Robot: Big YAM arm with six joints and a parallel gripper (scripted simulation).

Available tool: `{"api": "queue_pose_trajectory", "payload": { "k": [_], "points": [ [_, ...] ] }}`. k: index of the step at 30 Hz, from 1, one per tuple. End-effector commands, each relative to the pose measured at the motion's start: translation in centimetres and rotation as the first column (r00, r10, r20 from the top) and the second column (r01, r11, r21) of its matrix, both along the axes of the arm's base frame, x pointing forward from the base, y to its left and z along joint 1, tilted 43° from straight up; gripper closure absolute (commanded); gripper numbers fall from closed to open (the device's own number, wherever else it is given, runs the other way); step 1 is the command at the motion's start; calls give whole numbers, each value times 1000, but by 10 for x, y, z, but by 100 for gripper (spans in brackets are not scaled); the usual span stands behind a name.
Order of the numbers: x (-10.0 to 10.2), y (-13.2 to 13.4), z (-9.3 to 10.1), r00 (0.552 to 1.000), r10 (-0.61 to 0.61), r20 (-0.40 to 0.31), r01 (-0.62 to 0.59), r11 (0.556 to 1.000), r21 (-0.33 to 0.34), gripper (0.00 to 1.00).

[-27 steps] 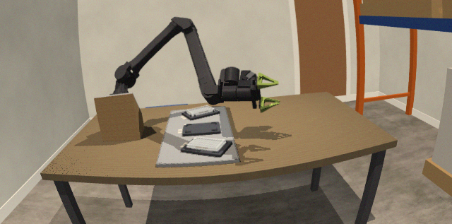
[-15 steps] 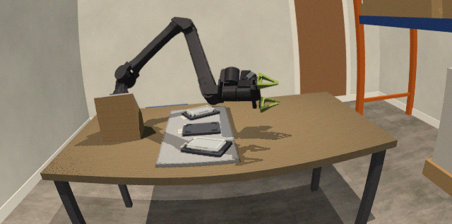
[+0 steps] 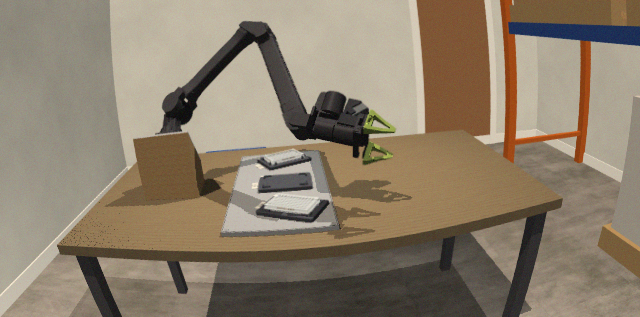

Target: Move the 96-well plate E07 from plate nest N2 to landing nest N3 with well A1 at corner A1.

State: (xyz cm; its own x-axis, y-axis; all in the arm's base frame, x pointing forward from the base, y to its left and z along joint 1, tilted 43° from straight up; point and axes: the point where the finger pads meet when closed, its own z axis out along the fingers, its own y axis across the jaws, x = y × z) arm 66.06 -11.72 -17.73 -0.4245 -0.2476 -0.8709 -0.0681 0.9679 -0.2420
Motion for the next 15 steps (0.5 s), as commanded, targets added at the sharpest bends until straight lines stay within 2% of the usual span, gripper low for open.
{"api": "queue_pose_trajectory", "payload": {
  "k": [1, 3, 4, 5, 7, 8, 10, 13, 14, 15],
  "points": [
    [13, -31, 14, 999, -44, -12, 45, 998, 35, 0],
    [11, -32, 10, 997, -37, -65, 40, 997, 60, 0],
    [-1, -30, -2, 995, -34, -97, 41, 997, 70, 0],
    [-1, -31, -2, 993, -30, -118, 40, 996, 82, 0],
    [-1, -31, -2, 993, -30, -118, 40, 996, 82, 0],
    [4, -11, -4, 990, 6, -140, 7, 995, 95, 0],
    [-4, -33, -9, 981, -16, -192, 40, 992, 123, 0],
    [-14, -33, -19, 963, 0, -269, 46, 985, 165, 0],
    [-24, -31, -27, 956, 3, -292, 50, 984, 174, 0],
    [-22, -33, -26, 952, 8, -307, 51, 981, 186, 0]
  ]
}}
